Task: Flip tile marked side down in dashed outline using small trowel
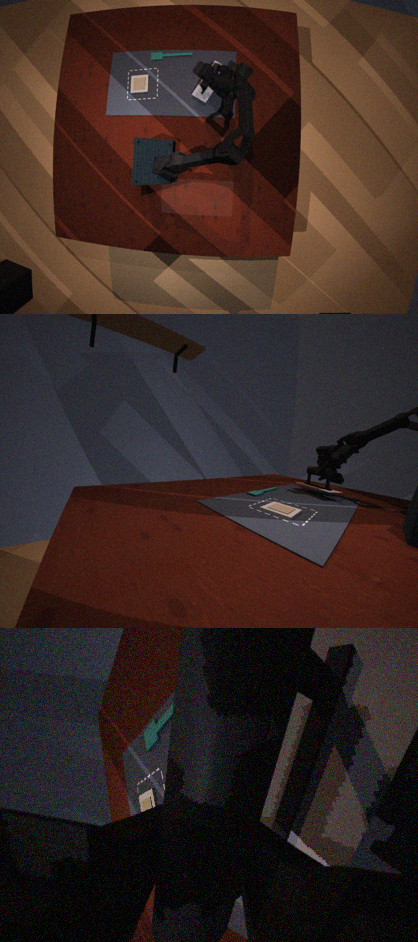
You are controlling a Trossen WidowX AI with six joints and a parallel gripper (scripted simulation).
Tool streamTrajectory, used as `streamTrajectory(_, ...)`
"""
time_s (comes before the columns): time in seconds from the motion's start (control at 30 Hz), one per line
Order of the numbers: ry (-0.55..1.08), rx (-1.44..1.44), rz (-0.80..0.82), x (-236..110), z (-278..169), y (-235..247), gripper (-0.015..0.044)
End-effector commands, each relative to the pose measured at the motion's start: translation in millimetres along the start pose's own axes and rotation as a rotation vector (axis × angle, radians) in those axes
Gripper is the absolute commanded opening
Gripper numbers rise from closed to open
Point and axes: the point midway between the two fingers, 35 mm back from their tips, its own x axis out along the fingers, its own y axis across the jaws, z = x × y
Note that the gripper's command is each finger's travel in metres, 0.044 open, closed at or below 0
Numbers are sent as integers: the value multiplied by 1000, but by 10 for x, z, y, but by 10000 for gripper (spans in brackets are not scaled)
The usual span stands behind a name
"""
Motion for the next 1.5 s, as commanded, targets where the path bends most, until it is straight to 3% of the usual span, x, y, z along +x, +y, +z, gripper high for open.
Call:
streamTrajectory(0.0, -3, -6, 10, 31, 11, -15, 0)
streamTrajectory(0.63, -4, -6, 4, 215, 19, -229, 0)
streamTrajectory(1.0, -4, -6, 4, 215, 19, -229, 289)
streamTrajectory(1.33, -4, -6, 4, 201, 20, -230, 300)
streamTrajectory(1.47, -4, -5, 2, -86, 33, -234, 300)
